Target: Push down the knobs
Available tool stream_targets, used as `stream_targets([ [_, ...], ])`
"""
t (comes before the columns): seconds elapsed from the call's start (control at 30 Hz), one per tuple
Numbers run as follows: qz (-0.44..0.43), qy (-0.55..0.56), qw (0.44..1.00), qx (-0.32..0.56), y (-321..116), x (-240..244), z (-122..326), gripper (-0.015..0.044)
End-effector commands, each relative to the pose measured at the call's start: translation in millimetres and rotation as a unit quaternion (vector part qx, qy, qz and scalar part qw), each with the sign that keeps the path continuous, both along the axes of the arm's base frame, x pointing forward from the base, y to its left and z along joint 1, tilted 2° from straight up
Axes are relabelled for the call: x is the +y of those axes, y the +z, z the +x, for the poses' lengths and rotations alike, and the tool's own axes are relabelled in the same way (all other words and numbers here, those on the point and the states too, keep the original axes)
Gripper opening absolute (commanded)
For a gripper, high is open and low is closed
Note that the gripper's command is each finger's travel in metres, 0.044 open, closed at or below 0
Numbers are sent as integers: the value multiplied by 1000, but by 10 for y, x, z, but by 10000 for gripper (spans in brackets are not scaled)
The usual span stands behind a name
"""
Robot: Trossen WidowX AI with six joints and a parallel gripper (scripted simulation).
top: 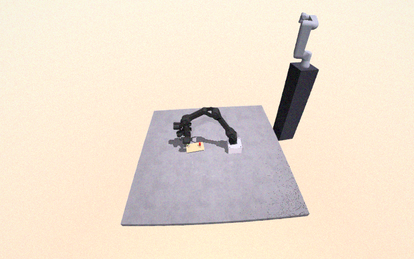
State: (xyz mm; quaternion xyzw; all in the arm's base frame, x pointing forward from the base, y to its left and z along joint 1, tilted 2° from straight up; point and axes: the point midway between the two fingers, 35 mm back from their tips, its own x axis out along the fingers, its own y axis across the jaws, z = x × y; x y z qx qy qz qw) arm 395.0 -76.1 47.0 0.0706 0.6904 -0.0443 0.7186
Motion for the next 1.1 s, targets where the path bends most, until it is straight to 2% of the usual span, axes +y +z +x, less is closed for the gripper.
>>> stream_targets([
  [0.0, -2, 1, 1000, 2, -82, -3, 8, 0],
  [1.07, -2, 1, 1000, 2, -203, 1, 12, 0],
])
